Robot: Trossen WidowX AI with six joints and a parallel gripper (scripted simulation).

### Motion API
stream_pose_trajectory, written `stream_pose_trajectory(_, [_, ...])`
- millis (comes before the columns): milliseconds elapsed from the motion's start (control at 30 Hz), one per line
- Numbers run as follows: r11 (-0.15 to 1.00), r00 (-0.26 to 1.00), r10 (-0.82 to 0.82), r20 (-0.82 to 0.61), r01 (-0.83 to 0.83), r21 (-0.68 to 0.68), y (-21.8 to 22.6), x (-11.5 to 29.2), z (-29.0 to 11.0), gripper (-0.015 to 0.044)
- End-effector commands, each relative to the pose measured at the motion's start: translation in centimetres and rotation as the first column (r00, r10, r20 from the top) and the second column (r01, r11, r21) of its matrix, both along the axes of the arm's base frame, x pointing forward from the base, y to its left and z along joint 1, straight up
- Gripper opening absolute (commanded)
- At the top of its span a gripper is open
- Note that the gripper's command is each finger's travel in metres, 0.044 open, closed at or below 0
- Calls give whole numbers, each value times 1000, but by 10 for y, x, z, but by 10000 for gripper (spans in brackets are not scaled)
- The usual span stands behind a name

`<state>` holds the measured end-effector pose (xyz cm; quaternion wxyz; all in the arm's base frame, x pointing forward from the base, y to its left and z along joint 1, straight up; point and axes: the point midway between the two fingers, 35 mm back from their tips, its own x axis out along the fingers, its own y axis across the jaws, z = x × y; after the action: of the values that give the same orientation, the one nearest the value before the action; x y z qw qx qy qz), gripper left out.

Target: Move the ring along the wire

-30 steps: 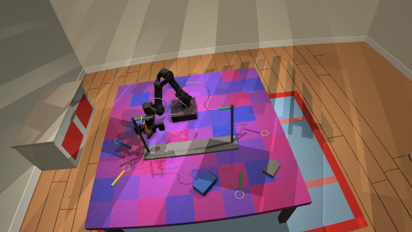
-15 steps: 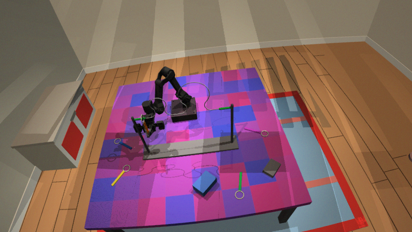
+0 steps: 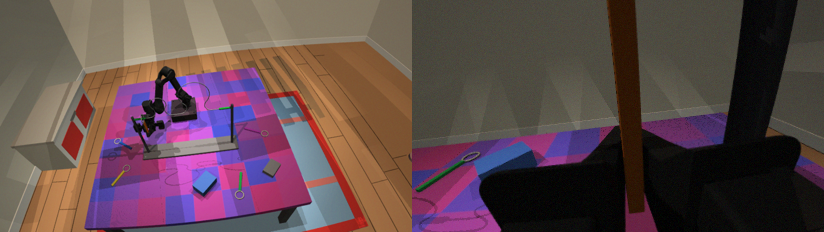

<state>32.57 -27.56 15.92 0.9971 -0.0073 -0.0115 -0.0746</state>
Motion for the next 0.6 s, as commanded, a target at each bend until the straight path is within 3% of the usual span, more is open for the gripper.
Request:
stream_pose_trajectory(0, [1000, 1000, 2, -1, -2, -1, 0, 0, 0, -150])
stream_pose_trajectory(567, [1000, 1000, 4, -1, -4, 0, 13, 2, 0, -150])
